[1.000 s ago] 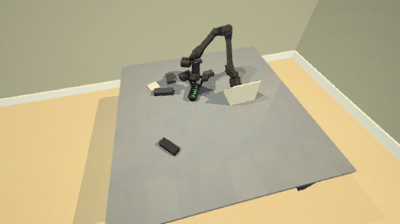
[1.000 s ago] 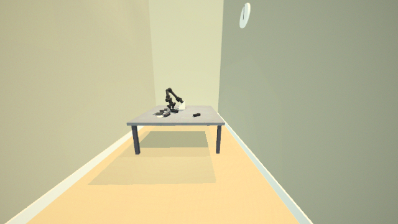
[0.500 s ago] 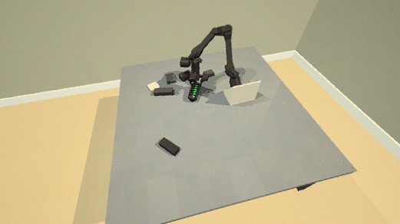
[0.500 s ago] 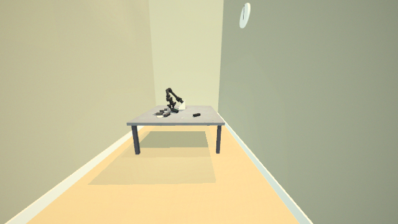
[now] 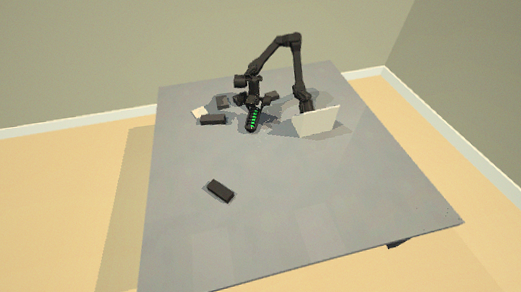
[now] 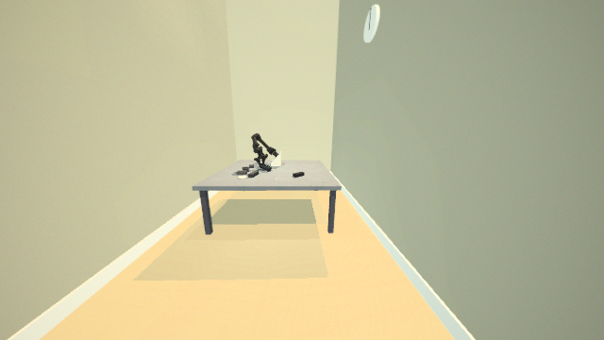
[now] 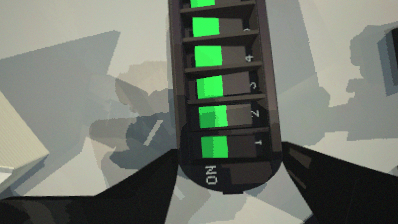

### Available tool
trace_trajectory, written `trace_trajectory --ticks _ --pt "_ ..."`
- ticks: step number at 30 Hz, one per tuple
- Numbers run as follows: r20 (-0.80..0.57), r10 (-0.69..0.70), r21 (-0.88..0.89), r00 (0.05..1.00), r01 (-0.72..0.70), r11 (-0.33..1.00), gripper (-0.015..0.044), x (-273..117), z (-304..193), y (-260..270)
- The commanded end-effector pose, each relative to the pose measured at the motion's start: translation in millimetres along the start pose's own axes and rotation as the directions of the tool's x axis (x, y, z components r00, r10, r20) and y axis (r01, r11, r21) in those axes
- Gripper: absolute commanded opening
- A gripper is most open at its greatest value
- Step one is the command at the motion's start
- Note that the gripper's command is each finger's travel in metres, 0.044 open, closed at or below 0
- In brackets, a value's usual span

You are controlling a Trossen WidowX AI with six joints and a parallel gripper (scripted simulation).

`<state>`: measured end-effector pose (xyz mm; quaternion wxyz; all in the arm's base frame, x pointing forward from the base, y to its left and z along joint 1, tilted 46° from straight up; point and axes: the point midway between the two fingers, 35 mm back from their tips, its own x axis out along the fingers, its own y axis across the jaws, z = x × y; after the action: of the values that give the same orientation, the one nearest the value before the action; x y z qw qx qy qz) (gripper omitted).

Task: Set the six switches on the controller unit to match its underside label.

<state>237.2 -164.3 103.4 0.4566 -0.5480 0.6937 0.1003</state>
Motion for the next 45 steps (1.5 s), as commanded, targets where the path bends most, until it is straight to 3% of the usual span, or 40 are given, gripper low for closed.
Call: trace_trajectory --ticks 1,45 --pt "-0.001 -0.009 0.001 1.000 0.009 1.000 0.0336 -4.0 2.9 -2.6" --pt "-0.082 -0.008 0.002 0.997 0.008 1.000 0.0336 -28.0 31.1 -2.3"
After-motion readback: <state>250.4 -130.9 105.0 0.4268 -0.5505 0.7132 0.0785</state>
